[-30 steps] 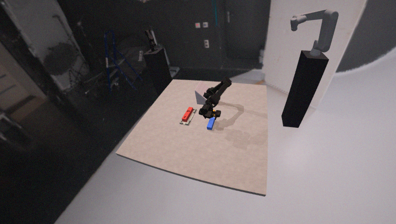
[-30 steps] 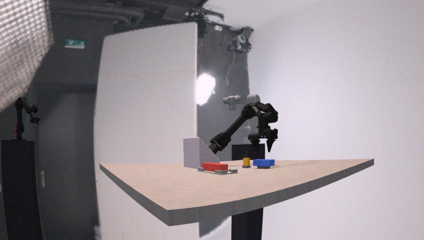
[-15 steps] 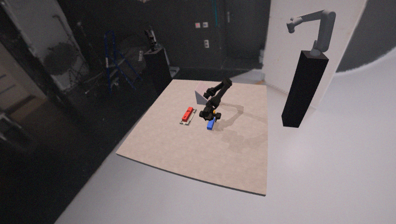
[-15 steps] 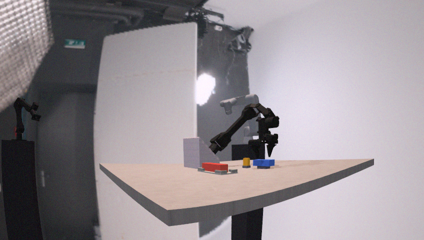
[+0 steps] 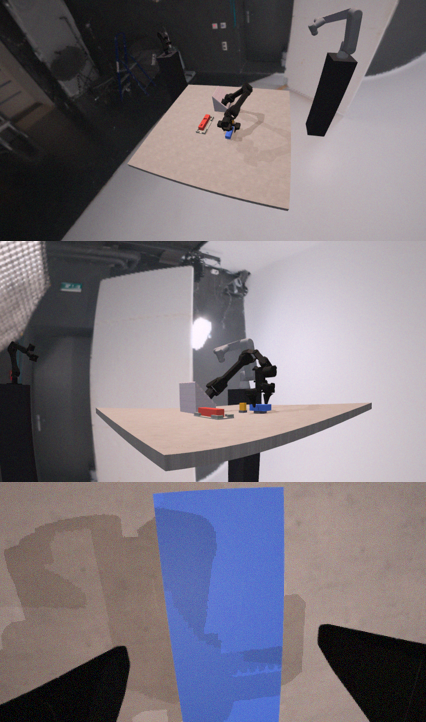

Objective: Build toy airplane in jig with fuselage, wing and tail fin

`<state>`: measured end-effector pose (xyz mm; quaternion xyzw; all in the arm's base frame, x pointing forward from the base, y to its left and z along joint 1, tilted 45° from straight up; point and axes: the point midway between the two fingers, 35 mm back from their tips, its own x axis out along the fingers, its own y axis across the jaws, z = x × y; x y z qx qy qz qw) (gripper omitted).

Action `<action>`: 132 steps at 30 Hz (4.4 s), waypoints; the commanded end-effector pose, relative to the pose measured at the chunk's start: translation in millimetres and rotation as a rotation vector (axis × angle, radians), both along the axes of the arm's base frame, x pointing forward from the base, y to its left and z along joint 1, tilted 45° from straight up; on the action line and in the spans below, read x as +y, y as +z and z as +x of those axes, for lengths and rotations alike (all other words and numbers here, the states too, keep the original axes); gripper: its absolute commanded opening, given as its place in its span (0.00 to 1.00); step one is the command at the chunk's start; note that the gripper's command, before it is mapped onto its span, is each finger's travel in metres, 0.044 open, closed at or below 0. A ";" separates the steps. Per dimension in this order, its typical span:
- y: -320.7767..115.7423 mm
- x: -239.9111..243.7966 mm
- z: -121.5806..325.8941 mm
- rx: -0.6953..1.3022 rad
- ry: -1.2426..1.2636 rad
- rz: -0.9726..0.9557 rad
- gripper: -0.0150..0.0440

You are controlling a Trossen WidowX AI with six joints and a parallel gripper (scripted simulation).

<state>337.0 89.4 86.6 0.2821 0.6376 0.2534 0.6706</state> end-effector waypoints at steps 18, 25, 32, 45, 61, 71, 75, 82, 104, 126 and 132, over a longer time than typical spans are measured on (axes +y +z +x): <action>-9.9 10.5 -0.6 0.006 -0.003 0.006 0.58; -9.9 10.5 -0.6 0.006 -0.003 0.006 0.46; -4.7 4.1 -0.1 0.004 0.008 0.002 0.25; 21.8 -25.0 2.8 0.005 0.006 -0.004 0.25; 58.7 -61.1 -1.6 0.007 0.000 -0.004 0.25; 79.3 -78.9 -7.6 0.008 -0.003 0.001 0.25; 73.3 -84.4 -7.1 -0.018 0.021 -0.005 0.25; 56.5 -99.8 -7.0 -0.091 0.091 -0.021 0.25; 2.6 -146.4 -17.2 -0.317 0.330 -0.063 0.25; -51.1 -187.1 -42.5 -0.551 0.585 -0.089 0.25; -65.5 -196.6 -51.8 -0.617 0.657 -0.093 0.25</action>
